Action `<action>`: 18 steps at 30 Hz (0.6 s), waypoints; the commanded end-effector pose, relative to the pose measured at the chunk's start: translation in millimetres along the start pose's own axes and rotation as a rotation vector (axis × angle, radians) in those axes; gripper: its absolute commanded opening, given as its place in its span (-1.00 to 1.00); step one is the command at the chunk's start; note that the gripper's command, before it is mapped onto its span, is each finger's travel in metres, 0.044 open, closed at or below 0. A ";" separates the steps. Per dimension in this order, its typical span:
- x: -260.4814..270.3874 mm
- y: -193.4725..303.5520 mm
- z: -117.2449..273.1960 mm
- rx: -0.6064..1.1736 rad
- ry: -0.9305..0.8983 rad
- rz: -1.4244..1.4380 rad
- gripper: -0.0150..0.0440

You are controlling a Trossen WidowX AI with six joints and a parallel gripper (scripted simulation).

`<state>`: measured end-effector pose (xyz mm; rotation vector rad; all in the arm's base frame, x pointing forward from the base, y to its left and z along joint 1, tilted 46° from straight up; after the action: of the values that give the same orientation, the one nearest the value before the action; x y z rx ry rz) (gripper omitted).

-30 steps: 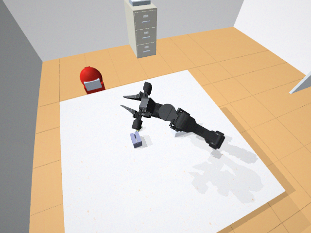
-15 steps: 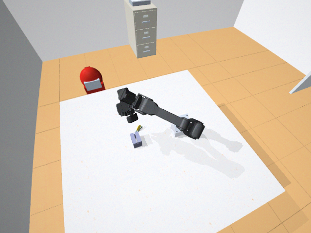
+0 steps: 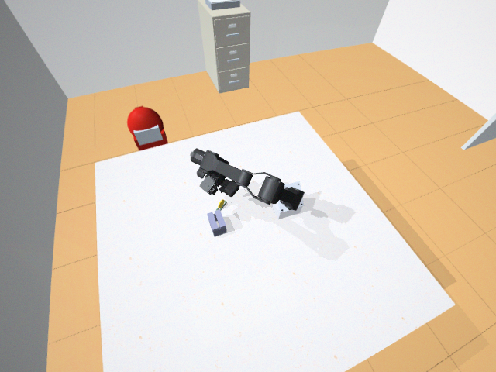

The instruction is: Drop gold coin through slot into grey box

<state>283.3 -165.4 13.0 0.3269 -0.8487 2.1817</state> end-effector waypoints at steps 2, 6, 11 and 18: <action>1.2 3.2 -13.0 -0.023 -0.074 0.036 0.05; 1.4 -0.1 -24.3 -0.024 -0.074 0.036 0.05; 3.7 -0.7 -48.0 -0.025 -0.074 0.036 0.05; 4.8 -2.5 -63.0 -0.025 -0.075 0.036 0.05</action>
<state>285.1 -124.3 -25.2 0.3752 -0.9238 2.2125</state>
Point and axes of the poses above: the point midway between the two fingers, 35 mm back from their tips, its own z axis back along the fingers, its own x axis across the jaws, y = z × x, the point moved 9 cm from there along z, back along the fingers, and after that the axes turned 4 degrees about z, right-handed, at the moved point
